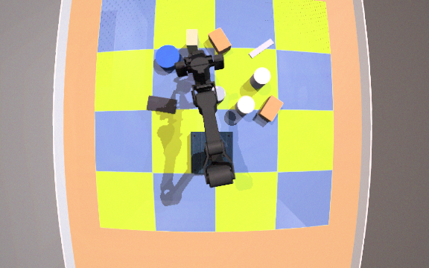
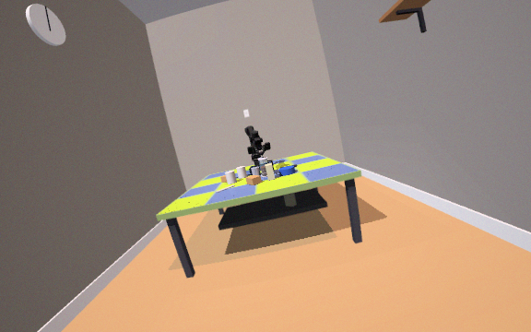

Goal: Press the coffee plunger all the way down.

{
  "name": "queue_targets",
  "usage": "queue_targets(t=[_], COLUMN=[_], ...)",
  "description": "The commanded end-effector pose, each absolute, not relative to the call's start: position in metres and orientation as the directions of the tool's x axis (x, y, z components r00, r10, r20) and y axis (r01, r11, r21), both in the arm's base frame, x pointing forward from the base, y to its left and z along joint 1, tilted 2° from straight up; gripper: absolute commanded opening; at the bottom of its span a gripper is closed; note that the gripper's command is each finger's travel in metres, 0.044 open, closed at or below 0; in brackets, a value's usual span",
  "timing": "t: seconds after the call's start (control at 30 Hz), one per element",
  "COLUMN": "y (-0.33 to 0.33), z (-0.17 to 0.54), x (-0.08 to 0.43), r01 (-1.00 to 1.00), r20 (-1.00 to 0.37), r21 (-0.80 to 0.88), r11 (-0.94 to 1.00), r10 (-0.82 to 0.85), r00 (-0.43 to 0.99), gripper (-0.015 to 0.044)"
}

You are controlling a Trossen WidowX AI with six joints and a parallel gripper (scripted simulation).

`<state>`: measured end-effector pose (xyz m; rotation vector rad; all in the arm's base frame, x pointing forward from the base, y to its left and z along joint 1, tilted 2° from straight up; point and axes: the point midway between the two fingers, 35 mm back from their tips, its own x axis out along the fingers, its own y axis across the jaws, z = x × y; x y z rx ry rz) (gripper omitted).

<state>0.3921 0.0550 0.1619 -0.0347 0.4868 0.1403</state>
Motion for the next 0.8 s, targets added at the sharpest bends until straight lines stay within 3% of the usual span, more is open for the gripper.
queue_targets(t=[0.0,0.77], y=[0.0549,0.0554], z=[0.1490,0.1508], x=[0.3912,0.3935], r01=[-0.139,-0.139], r20=[-0.506,-0.506], r21=[0.005,0.005], r11=[0.990,0.990], r10=[0.122,0.122], r00=[0.854,0.854], gripper=[0.0128,0.0128])
